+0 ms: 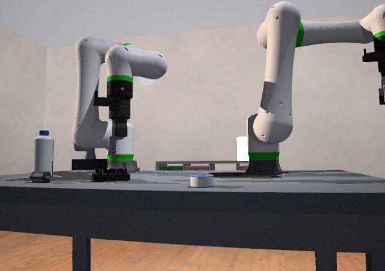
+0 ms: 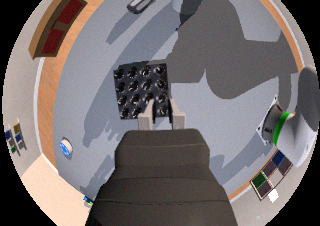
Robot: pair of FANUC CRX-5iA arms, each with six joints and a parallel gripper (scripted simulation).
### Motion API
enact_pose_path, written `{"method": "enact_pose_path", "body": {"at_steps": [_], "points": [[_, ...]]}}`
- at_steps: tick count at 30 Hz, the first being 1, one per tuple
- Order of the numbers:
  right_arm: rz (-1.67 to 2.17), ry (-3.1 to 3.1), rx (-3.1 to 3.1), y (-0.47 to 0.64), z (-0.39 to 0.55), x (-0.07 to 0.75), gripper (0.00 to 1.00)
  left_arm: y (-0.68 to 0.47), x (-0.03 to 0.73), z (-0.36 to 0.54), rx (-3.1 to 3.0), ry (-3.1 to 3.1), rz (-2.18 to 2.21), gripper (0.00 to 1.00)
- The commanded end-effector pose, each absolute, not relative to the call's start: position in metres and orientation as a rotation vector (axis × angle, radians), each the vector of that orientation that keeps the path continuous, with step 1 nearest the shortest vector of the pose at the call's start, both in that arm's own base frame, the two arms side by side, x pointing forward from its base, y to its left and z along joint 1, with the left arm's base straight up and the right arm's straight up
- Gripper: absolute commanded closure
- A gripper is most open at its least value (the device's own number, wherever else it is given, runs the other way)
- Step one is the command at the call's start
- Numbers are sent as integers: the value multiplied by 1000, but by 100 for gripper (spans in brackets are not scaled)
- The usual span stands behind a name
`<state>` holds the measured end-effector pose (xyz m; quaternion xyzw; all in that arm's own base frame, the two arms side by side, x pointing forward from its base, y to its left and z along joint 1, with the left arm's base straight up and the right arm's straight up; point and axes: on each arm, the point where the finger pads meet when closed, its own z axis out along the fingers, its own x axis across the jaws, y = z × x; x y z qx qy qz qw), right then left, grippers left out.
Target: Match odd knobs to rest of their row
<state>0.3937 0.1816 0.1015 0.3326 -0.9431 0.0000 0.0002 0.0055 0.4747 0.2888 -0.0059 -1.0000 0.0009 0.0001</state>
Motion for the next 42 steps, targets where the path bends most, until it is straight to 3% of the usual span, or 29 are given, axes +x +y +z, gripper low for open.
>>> {"method": "enact_pose_path", "body": {"at_steps": [1,42], "points": [[0,-2964,1045,182,101,394,54,475,6,290,-19,-3142,0,0],[0,-2964,1045,182,63,394,54,475,6,290,-19,-3142,0,0]]}}
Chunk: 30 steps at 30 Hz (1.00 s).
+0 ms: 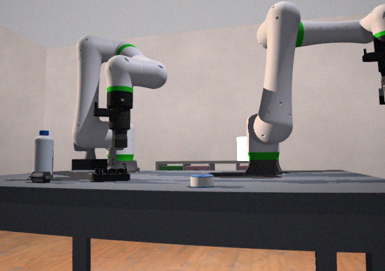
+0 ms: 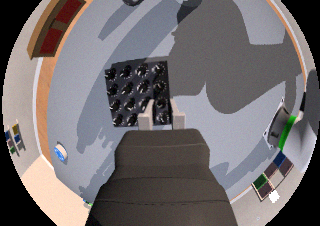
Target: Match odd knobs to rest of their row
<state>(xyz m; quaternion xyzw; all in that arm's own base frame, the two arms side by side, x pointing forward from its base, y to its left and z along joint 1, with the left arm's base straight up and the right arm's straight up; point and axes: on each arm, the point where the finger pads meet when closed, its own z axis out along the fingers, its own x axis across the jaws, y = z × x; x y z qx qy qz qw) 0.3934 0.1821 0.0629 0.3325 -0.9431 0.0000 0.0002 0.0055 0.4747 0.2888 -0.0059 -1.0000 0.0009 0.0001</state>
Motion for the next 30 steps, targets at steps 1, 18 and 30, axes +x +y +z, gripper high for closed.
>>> {"method": "enact_pose_path", "body": {"at_steps": [1,18,30], "points": [[0,-2964,1045,182,63,394,54,475,6,290,-19,-3142,0,0],[0,-2964,1045,182,62,394,54,475,6,290,-19,-3142,0,0],[0,-2964,1045,182,59,394,54,475,6,290,-19,-3142,0,0]]}}
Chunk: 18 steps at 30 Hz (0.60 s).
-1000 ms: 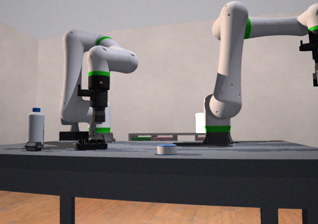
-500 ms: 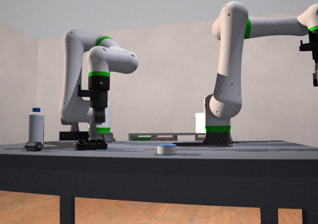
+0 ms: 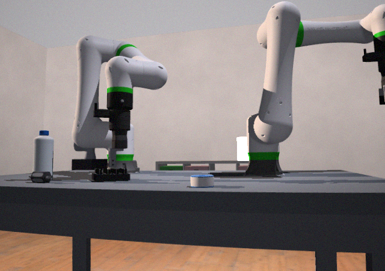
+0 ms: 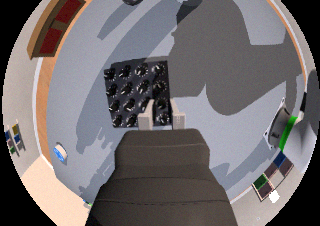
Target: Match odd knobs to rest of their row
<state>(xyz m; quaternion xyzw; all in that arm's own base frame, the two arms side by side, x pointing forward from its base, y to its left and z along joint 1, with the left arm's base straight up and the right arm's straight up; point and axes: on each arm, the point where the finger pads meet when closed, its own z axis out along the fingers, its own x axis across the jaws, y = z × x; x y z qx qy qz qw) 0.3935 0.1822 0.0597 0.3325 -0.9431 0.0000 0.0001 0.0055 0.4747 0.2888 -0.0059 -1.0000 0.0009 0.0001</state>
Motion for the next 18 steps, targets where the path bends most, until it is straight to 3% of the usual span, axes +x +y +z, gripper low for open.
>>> {"method": "enact_pose_path", "body": {"at_steps": [1,18], "points": [[0,-2964,1045,182,57,394,54,475,6,290,-19,-3142,0,0],[0,-2964,1045,182,48,394,54,475,6,290,-19,-3142,0,0]]}}
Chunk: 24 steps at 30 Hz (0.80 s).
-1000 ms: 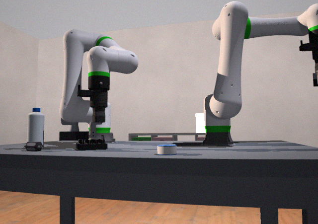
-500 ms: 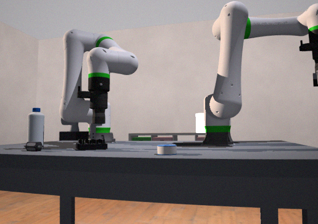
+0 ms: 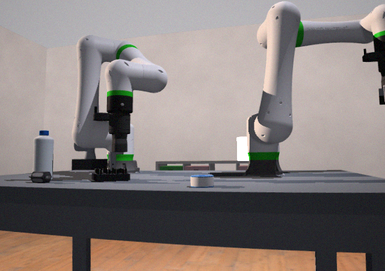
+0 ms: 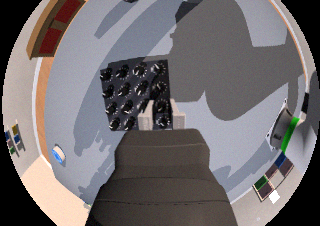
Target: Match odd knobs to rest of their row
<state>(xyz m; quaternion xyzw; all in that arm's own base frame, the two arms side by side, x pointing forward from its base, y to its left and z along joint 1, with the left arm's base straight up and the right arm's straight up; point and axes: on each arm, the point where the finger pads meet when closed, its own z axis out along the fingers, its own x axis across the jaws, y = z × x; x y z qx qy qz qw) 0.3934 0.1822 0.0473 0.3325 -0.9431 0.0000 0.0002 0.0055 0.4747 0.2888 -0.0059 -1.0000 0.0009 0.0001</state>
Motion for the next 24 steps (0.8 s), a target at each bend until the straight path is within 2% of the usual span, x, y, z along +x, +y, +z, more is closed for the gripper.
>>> {"method": "enact_pose_path", "body": {"at_steps": [1,6,7,24], "points": [[0,-2964,1045,182,48,394,54,475,6,290,-19,-3142,0,0],[0,-2964,1045,182,48,394,54,475,6,290,-19,-3142,0,0],[0,-2964,1045,182,48,394,70,475,6,290,-19,-3142,0,0],[0,-2963,1046,182,48,394,70,475,6,290,-19,-3142,0,0]]}}
